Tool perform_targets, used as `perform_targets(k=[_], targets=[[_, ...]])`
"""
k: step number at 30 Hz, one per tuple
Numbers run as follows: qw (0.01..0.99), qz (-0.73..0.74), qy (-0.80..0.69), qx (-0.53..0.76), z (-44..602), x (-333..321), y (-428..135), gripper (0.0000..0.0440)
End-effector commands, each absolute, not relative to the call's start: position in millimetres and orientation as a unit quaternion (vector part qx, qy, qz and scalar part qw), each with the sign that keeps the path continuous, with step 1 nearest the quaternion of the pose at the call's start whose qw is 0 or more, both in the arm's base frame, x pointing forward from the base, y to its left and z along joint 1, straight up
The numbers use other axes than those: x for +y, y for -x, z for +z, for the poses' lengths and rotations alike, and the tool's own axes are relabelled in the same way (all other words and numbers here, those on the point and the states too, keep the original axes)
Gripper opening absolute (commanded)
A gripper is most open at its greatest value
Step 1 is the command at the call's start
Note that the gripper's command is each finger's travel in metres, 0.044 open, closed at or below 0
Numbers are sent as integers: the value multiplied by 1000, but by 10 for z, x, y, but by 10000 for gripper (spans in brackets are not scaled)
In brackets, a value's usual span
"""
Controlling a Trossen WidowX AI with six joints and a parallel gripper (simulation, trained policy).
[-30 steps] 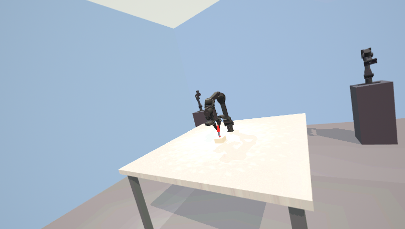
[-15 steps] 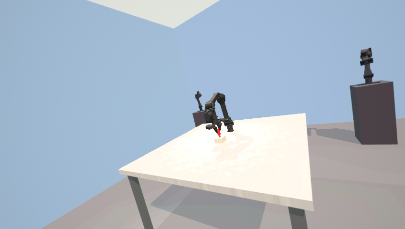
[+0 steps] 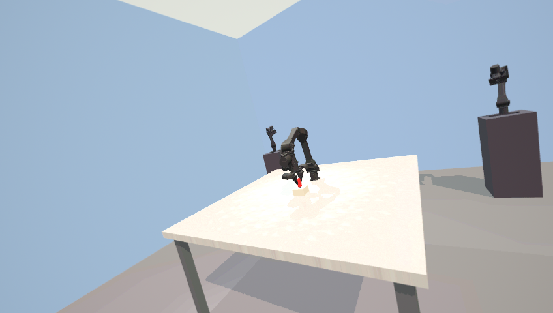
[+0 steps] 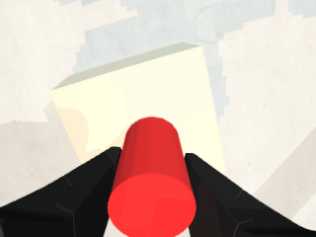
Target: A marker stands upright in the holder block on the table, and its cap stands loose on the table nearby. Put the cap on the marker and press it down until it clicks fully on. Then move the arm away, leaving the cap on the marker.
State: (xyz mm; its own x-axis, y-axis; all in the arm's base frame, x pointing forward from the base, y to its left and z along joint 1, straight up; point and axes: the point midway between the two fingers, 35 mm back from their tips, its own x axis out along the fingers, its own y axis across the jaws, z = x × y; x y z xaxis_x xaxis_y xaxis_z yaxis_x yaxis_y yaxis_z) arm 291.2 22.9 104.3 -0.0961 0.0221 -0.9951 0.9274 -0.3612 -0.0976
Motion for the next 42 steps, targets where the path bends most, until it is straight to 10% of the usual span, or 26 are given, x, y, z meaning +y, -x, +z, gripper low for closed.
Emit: perform_targets(k=[1, 42], targets=[[366, -621, -536, 440, 887, 217, -2805, 40], [387, -613, -528, 442, 836, 149, -2818, 89]])
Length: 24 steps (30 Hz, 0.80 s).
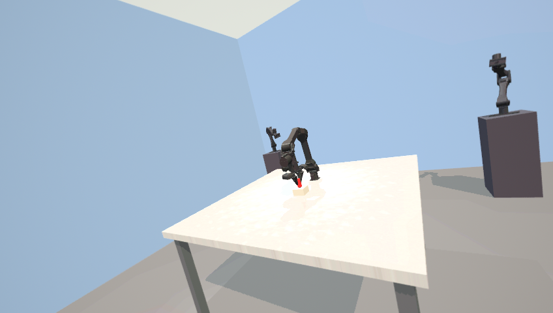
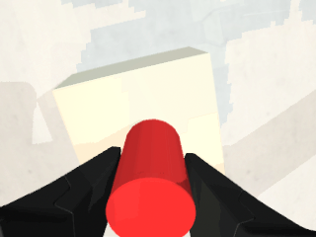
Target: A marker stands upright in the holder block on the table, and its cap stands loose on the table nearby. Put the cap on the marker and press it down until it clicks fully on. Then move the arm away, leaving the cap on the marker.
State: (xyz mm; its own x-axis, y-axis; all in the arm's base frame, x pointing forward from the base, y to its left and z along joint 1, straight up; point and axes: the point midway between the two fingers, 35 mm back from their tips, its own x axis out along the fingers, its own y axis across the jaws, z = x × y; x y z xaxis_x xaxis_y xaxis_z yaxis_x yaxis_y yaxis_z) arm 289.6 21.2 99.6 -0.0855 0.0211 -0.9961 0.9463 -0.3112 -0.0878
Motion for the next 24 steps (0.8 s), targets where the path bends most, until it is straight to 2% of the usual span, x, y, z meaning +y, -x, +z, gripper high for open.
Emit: perform_targets(k=[1, 24], targets=[[388, -613, -527, 442, 836, 148, -2818, 90], [393, -611, -525, 443, 829, 133, -2822, 118]])
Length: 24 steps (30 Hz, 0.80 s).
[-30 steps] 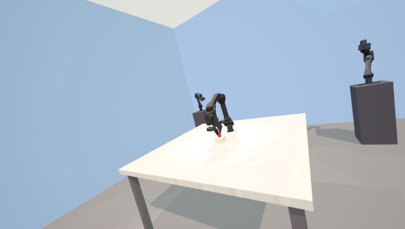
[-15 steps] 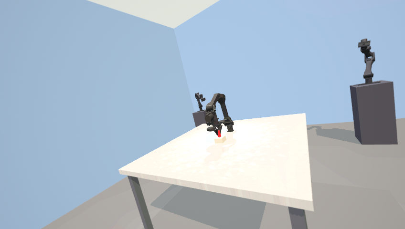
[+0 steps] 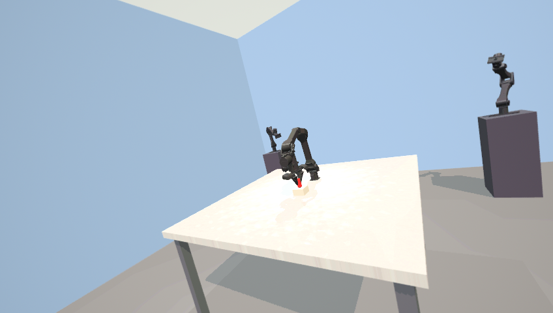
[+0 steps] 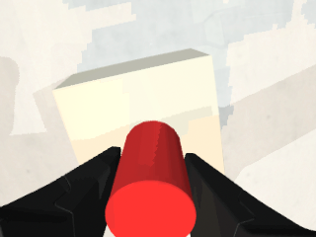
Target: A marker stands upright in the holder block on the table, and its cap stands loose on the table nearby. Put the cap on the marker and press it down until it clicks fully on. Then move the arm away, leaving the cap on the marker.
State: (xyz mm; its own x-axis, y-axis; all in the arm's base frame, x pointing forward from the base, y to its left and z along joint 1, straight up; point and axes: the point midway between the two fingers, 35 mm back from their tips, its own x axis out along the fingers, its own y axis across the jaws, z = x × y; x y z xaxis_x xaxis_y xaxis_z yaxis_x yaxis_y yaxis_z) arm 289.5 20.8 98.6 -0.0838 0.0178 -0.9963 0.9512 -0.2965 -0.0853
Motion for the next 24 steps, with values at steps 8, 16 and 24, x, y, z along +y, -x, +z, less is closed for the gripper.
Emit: perform_targets(k=[8, 16, 24], targets=[[395, -610, -524, 444, 827, 128, -2824, 128], [402, -606, -523, 445, 821, 116, -2830, 138], [395, -609, -514, 457, 807, 129, -2713, 202]])
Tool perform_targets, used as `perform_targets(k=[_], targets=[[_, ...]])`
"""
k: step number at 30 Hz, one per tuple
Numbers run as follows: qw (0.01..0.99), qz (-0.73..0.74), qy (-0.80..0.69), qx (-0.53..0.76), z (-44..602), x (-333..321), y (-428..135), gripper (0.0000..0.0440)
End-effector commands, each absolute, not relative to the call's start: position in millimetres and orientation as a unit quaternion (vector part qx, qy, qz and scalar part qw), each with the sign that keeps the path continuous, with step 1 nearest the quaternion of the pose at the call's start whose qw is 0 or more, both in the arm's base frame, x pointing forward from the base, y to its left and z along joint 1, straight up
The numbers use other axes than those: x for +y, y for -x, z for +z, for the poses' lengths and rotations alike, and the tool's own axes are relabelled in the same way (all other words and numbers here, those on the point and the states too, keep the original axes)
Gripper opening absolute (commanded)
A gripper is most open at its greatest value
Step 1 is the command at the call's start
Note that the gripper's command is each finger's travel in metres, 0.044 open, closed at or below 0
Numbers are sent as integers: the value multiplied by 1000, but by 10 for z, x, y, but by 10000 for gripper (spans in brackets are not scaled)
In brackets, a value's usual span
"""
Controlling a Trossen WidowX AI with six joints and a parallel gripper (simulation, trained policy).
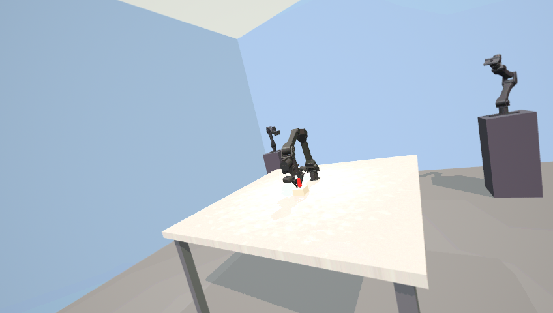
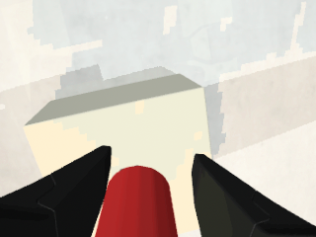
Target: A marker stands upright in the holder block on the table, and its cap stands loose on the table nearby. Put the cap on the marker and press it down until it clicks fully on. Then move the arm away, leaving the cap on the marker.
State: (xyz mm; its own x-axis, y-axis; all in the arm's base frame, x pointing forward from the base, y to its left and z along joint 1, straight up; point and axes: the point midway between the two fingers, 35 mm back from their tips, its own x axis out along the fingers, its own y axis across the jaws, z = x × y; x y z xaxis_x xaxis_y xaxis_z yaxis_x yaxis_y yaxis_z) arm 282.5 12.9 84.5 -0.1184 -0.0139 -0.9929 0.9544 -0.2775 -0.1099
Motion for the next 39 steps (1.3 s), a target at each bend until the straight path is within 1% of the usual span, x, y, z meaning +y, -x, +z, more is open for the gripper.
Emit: perform_targets(k=[1, 4, 10, 20, 26, 39], targets=[[395, -609, -513, 458, 809, 131, -2699, 218], [395, -608, -514, 459, 813, 132, -2674, 283], [400, -600, -523, 454, 825, 134, -2689, 440], [419, -576, -554, 431, 1012, 130, -2782, 440], [431, -562, -569, 419, 1261, 125, -2837, 440], [444, -544, -586, 404, 1545, 95, -2821, 439]])
